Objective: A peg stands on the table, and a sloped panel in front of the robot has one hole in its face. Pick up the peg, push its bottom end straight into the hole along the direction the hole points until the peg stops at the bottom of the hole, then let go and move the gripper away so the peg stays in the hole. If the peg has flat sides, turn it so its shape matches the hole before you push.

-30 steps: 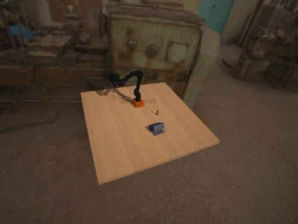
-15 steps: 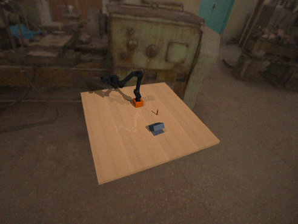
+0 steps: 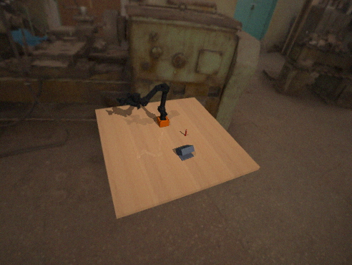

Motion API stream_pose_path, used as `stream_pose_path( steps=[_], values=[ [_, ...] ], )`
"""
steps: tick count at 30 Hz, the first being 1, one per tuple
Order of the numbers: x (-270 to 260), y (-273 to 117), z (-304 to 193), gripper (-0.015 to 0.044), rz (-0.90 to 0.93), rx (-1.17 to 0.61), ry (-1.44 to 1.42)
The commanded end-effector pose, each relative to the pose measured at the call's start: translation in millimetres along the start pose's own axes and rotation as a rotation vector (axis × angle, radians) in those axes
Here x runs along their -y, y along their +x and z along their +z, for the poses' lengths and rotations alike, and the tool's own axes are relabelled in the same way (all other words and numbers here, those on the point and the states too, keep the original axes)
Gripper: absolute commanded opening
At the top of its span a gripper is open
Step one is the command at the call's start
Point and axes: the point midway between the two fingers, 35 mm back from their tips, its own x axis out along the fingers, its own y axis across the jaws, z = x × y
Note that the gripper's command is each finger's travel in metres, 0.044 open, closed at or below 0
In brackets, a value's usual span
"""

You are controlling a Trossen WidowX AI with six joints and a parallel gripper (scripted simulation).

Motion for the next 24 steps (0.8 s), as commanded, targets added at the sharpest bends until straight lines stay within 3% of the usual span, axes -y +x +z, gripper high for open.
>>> stream_pose_path(
  steps=[1, 24],
  values=[
    [-17, -9, -12, 0.0440, 0.053, -0.049, -0.013],
    [-94, -94, -86, 0.0440, 0.343, -0.347, -0.129]
  ],
)
